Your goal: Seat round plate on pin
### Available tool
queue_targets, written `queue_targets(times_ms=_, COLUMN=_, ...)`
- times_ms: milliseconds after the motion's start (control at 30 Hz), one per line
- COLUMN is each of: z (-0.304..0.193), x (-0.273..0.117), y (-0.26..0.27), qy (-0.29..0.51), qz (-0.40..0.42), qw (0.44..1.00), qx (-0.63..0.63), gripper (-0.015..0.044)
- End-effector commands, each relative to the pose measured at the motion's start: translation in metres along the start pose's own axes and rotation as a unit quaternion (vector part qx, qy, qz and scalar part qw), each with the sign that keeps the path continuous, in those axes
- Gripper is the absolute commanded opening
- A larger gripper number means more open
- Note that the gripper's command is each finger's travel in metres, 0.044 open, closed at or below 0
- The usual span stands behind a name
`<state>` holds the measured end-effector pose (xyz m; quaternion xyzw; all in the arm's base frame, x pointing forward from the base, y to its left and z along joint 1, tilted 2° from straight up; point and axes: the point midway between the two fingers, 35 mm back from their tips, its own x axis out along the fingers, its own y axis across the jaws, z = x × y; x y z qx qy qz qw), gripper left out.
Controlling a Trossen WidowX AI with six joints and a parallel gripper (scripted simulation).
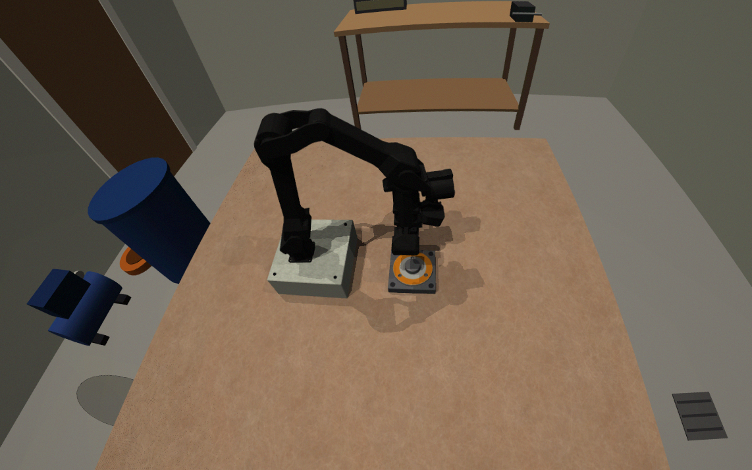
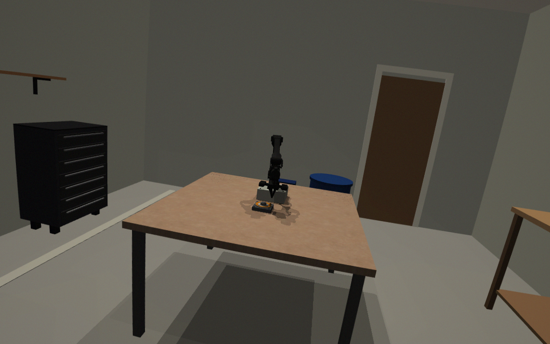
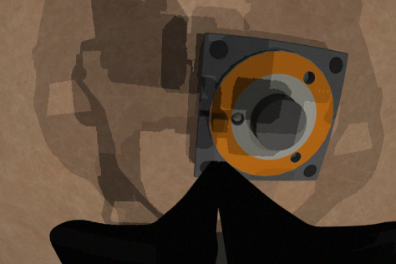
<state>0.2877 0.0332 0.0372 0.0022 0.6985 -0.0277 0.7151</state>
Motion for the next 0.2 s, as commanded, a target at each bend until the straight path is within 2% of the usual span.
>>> queue_targets(times_ms=0, z=0.0001, x=0.0006, y=0.0000, qy=0.000, qz=0.000, qw=1.000, qx=0.000, gripper=0.0000)
queue_targets(times_ms=167, z=0.0001, x=0.0006, y=0.0000, qy=0.000, qz=0.000, qw=1.000, qx=0.000, gripper=0.0000)
